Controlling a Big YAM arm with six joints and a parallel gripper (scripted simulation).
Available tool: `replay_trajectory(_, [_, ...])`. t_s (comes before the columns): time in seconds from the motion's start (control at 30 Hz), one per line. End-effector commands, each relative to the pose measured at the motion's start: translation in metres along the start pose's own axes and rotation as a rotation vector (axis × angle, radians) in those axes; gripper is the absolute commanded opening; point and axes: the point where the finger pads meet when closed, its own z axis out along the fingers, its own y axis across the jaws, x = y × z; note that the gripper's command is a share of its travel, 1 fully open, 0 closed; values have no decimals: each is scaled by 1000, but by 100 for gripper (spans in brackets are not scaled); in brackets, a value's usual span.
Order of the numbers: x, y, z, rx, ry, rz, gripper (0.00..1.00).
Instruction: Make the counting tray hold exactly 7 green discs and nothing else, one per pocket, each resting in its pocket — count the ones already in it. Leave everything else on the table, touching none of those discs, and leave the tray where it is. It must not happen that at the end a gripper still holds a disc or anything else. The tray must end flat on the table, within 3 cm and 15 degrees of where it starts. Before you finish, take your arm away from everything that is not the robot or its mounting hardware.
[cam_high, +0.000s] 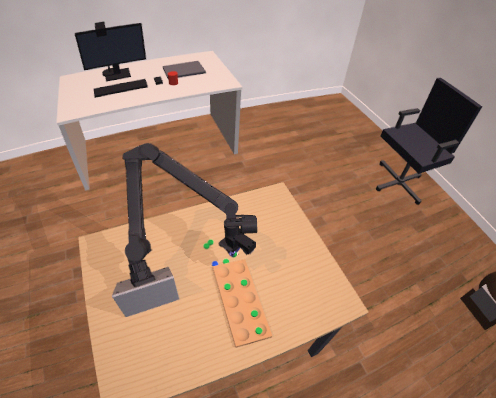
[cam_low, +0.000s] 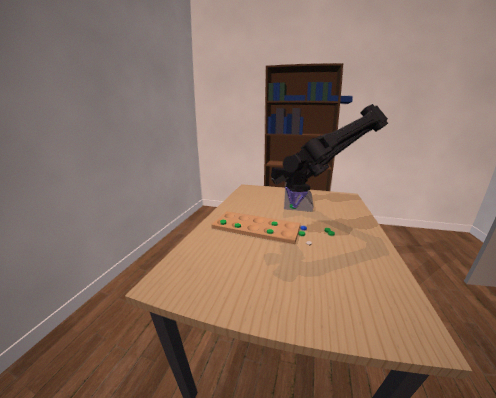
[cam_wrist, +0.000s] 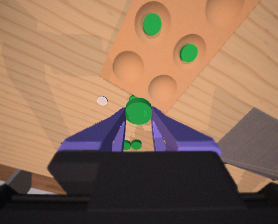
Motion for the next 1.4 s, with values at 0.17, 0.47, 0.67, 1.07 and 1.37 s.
replay_trajectory(0.17, [-137,-52,-9,-4,-7,-60,0])
replay_trajectory(0.47, [-230,-152,10,-10,29,-70,0])
replay_trajectory(0.67, [-257,-200,26,-21,54,-79,0])
replay_trajectory(1.07, [-234,-204,89,-2,92,-71,0])
replay_trajectory(1.37, [-248,-203,118,-29,56,-61,0])
